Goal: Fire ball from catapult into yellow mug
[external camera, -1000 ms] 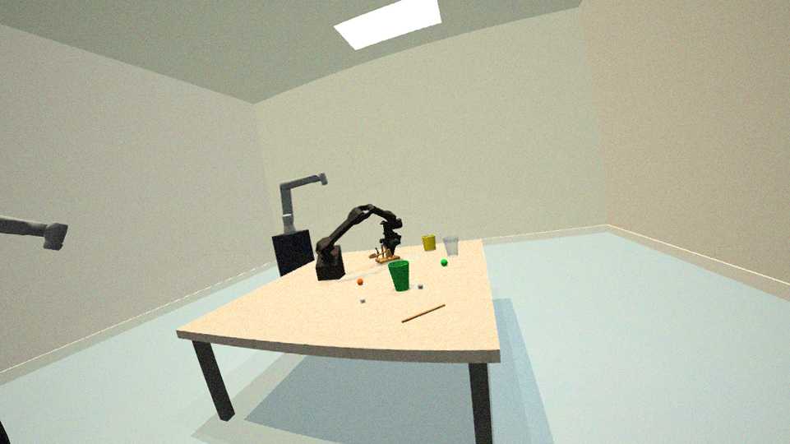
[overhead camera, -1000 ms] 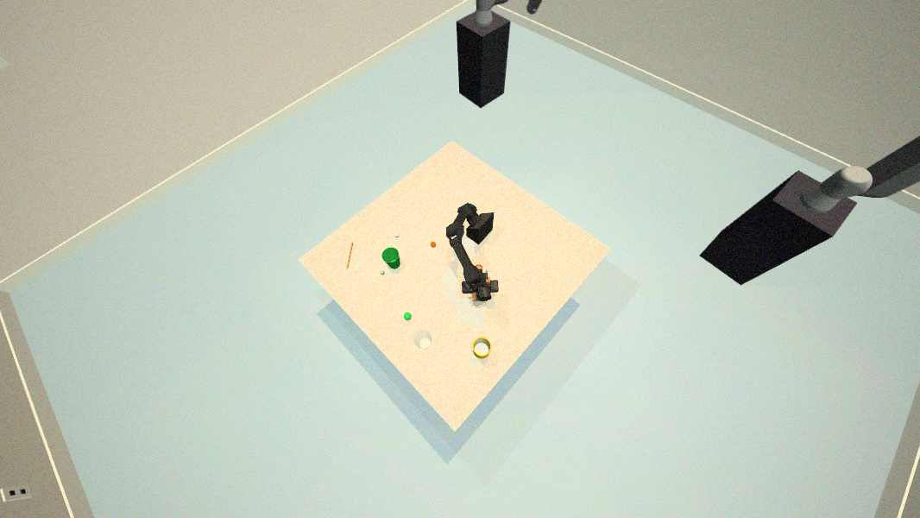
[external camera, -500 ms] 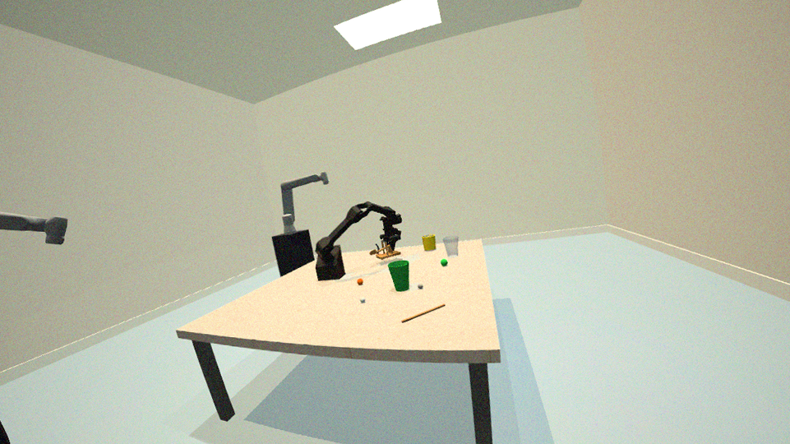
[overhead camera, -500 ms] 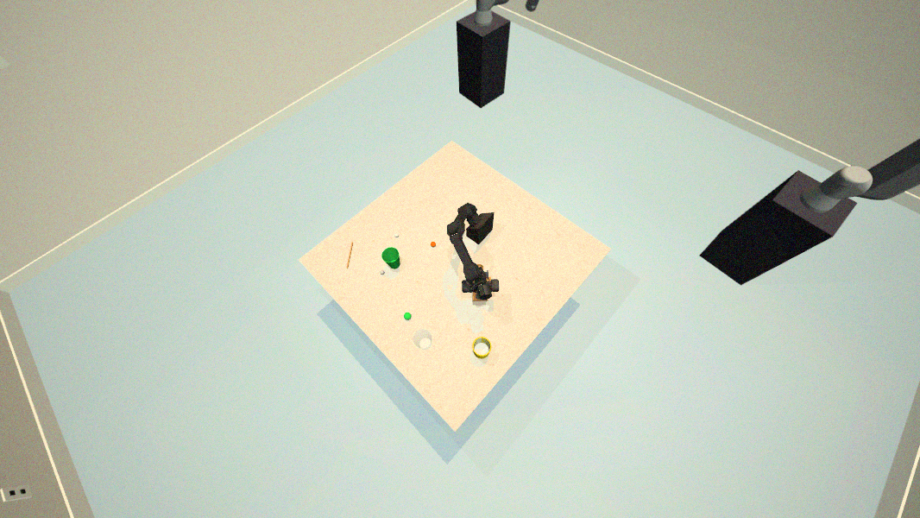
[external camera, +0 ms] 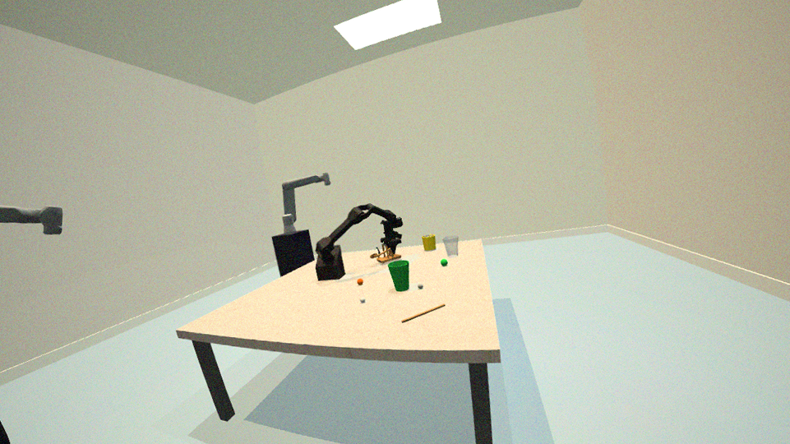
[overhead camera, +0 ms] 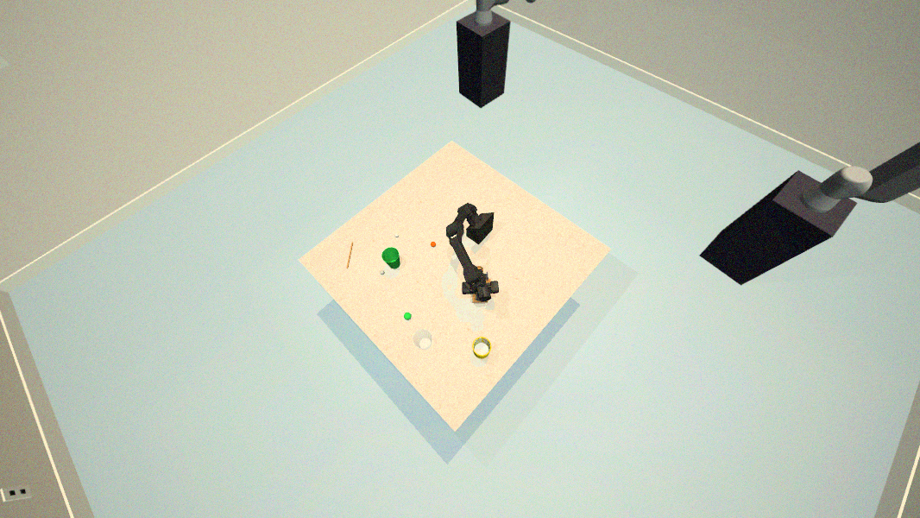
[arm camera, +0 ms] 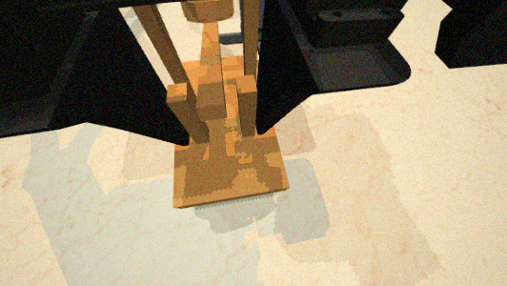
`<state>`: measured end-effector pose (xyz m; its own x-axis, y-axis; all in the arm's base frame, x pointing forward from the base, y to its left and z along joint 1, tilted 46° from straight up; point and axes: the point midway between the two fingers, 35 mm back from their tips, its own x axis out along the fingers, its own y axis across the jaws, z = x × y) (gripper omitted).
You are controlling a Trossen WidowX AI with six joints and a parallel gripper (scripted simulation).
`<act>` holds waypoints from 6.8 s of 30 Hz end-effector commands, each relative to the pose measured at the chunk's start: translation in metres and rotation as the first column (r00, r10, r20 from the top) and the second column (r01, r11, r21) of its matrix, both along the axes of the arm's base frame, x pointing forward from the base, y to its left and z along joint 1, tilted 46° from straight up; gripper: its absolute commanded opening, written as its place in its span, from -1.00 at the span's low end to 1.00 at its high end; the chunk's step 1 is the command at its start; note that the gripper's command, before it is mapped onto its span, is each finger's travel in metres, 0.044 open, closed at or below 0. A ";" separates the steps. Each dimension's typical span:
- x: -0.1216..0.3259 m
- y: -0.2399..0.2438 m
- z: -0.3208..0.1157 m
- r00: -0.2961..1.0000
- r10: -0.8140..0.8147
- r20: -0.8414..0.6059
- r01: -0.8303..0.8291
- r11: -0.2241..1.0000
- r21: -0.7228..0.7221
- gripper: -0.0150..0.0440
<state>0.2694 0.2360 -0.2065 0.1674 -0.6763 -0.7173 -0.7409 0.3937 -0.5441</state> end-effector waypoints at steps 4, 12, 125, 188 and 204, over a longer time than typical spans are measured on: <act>0.001 -0.006 -0.007 1.000 0.011 -0.002 -0.011 1.000 -0.005 -0.49; 0.002 -0.009 -0.009 1.000 0.002 -0.001 -0.002 1.000 -0.002 -0.49; -0.006 0.021 0.022 1.000 0.005 0.002 -0.005 1.000 0.002 -0.49; -0.014 0.052 0.050 1.000 0.010 -0.007 -0.010 1.000 -0.004 1.00; 0.046 0.009 0.162 0.990 -0.114 0.088 0.106 0.990 0.093 0.53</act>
<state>0.2902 0.2703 -0.0791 0.1576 -0.6532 -0.7406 -0.6910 0.4628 -0.5552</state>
